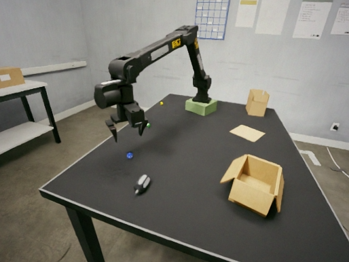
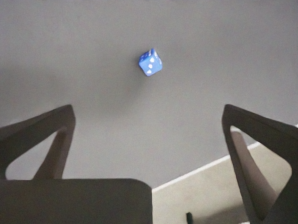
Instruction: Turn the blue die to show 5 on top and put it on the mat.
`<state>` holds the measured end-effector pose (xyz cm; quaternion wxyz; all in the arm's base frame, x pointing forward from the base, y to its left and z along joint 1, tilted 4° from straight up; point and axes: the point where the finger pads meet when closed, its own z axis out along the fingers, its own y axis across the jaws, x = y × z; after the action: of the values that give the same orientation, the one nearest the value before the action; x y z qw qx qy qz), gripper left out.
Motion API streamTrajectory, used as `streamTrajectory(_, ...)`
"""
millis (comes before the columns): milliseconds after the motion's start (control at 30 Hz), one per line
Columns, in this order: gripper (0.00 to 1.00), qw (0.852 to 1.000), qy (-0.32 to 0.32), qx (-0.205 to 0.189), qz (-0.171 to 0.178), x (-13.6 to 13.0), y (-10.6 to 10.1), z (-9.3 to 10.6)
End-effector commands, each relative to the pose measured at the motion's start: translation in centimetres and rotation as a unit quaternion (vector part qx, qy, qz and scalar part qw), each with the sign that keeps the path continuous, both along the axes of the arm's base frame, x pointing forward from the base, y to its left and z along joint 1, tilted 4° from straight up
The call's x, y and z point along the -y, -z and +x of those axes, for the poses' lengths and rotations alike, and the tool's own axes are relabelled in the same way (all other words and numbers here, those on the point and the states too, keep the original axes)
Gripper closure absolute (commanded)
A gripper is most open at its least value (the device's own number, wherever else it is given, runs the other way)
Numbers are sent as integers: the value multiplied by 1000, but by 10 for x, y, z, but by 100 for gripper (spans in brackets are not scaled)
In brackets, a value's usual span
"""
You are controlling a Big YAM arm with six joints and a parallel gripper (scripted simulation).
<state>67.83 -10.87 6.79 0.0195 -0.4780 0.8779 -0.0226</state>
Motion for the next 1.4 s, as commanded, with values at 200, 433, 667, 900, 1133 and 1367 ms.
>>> streamTrajectory(200,0,984,-178,-2,-9,0,17,5)
streamTrajectory(433,0,965,-262,1,-16,0,17,8)
streamTrajectory(667,0,959,-283,1,-18,0,15,6)
streamTrajectory(900,70,959,-284,5,-20,0,12,9)
streamTrajectory(1133,70,959,-283,5,-20,0,12,9)
streamTrajectory(1367,70,960,-281,5,-19,0,12,9)
